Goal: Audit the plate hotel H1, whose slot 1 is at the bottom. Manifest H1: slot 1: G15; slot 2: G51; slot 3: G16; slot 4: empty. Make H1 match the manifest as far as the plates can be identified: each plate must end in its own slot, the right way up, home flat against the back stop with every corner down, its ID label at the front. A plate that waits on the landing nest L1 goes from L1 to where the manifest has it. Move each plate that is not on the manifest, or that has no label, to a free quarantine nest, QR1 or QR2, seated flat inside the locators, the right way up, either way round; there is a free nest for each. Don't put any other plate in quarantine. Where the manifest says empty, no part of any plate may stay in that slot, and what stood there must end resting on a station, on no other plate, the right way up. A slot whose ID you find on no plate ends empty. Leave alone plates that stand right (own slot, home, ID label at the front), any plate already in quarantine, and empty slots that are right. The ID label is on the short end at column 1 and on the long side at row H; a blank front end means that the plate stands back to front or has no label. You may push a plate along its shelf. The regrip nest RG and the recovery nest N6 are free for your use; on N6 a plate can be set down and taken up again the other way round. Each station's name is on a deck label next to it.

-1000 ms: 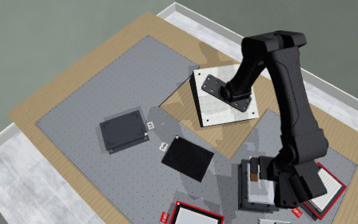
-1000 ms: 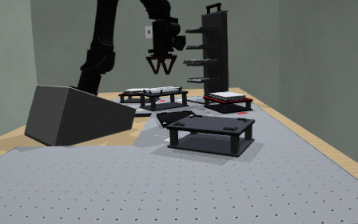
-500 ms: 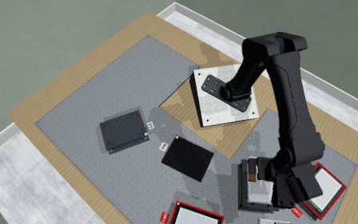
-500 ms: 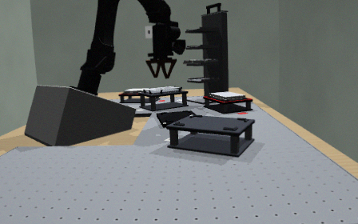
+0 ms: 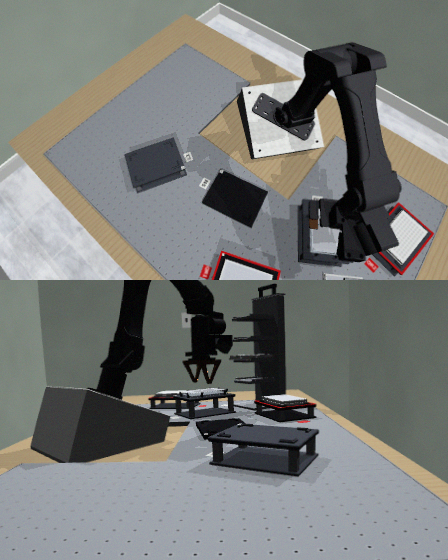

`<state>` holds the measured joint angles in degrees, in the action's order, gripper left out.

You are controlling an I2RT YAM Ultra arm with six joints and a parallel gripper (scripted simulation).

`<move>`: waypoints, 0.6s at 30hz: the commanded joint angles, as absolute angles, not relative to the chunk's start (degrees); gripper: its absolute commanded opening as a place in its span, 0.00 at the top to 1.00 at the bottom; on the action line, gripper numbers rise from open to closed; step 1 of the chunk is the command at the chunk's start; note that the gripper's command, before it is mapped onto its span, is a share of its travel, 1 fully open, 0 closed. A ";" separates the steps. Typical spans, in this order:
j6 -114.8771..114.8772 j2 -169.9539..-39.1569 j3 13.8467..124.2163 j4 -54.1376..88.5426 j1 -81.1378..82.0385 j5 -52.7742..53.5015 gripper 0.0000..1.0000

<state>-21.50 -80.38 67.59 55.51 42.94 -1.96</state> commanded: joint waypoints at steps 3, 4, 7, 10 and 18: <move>-21.44 -80.44 67.09 53.17 42.89 -1.93 0.00; -21.43 -80.55 66.91 52.87 42.88 -1.92 0.00; -21.42 -80.67 66.72 52.57 42.87 -1.92 0.00; -21.40 -81.03 66.18 51.67 42.84 -1.91 0.00; -21.32 -82.04 64.82 49.28 42.76 -1.88 0.00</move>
<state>-21.37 -82.30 64.75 50.76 42.78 -1.89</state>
